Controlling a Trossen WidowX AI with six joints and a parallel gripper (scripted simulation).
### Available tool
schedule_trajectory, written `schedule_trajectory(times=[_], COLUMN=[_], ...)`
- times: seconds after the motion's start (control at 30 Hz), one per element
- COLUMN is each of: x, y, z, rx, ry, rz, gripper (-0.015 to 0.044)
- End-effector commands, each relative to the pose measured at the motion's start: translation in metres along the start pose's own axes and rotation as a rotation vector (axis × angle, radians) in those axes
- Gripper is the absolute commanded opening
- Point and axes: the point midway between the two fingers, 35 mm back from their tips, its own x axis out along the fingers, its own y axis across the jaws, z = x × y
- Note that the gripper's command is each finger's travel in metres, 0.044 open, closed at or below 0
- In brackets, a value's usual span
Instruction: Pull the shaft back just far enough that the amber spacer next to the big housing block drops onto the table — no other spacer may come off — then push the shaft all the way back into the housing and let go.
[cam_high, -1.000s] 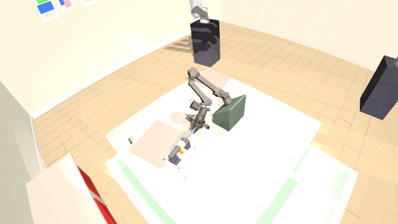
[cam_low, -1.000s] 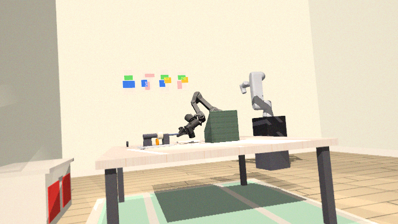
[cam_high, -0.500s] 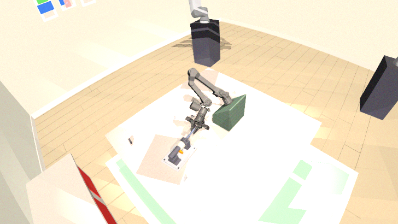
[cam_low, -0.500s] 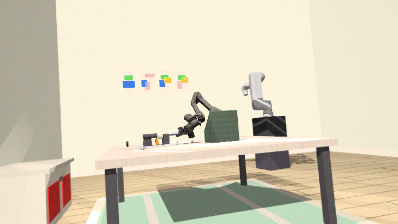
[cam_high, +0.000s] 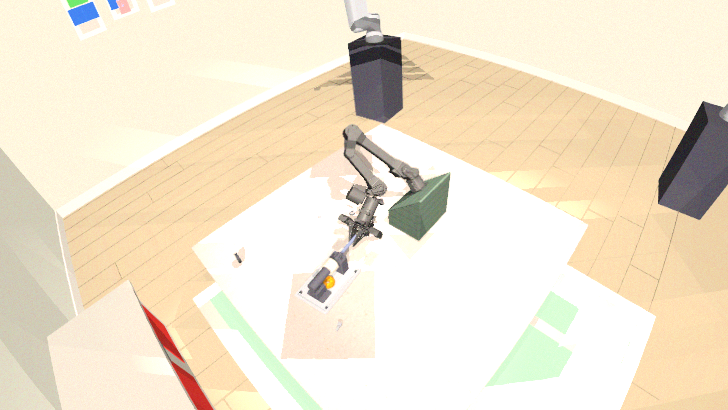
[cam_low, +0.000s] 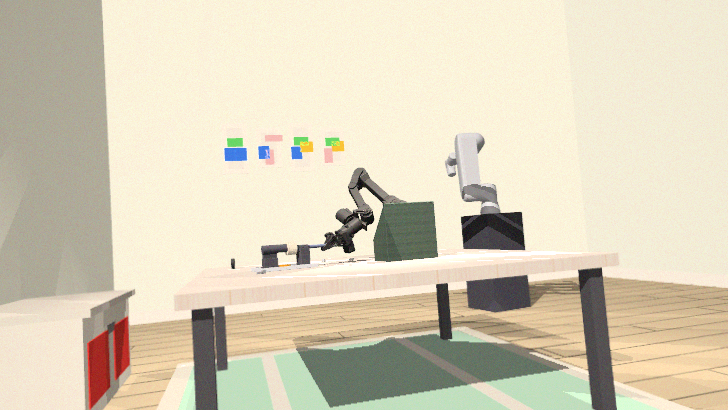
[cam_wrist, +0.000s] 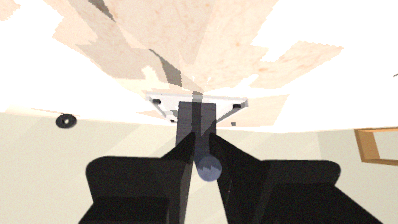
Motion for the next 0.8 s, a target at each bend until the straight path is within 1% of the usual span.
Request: schedule_trajectory(times=[0.0, 0.77], x=[0.0032, 0.0093], y=[0.0013, 0.0014], z=[-0.0026, -0.0063], rx=[0.003, 0.003], ry=[0.006, 0.006], rz=[0.002, 0.002], gripper=[0.0000, 0.0000])
